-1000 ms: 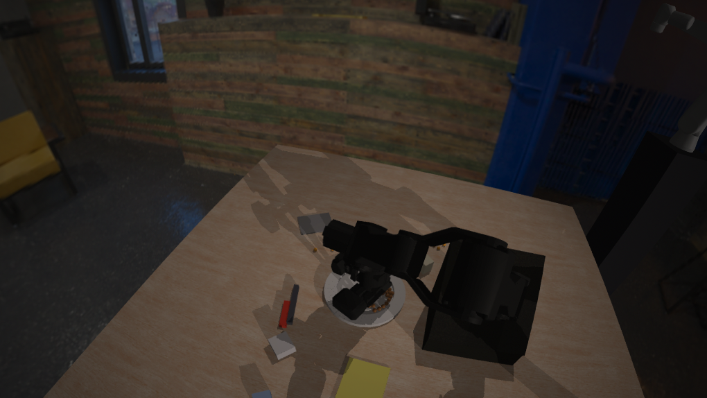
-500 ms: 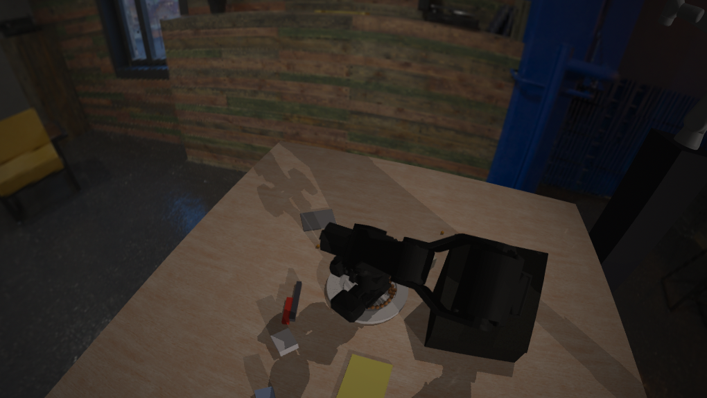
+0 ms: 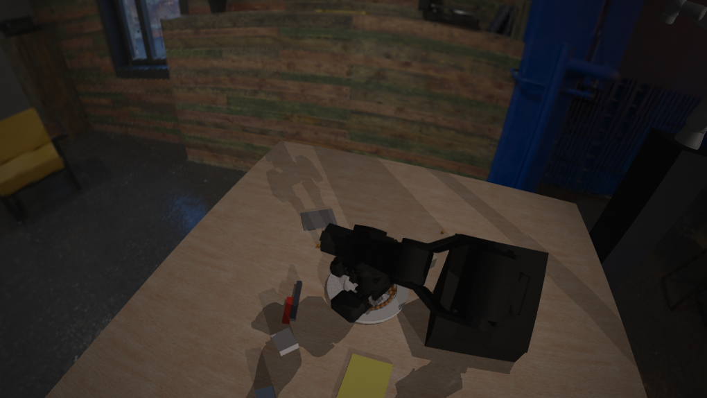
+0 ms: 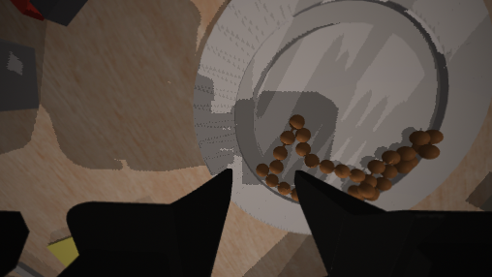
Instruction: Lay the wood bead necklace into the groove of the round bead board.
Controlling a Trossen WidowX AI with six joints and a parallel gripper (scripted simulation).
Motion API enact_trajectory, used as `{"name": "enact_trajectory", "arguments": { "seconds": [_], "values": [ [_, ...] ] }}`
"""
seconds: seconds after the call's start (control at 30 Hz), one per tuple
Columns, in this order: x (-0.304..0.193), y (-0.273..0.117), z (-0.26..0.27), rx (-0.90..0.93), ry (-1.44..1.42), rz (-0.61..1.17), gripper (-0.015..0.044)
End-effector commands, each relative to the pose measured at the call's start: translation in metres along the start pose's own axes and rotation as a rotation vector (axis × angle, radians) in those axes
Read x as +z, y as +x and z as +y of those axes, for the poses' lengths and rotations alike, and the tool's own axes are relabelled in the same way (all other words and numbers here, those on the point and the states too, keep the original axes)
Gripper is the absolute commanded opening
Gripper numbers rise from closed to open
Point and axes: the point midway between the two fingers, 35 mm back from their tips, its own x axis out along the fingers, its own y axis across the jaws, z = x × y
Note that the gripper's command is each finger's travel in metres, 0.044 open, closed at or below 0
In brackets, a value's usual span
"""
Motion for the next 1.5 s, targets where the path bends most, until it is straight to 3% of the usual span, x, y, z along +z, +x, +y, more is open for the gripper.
{"name": "enact_trajectory", "arguments": {
  "seconds": [0.0, 0.13, 0.87, 1.27, 1.47],
  "values": [
    [0.0, 0.0, 0.0, -0.001, -0.003, 0.001, 0.0341],
    [-0.001, -0.001, 0.0, -0.001, 0.002, 0.004, 0.044],
    [-0.001, -0.004, 0.0, 0.0, -0.001, 0.007, 0.044],
    [0.039, -0.034, -0.021, -0.002, -0.22, 0.004, 0.0125],
    [0.039, -0.026, -0.021, -0.002, -0.22, 0.004, 0.012]
  ]
}}
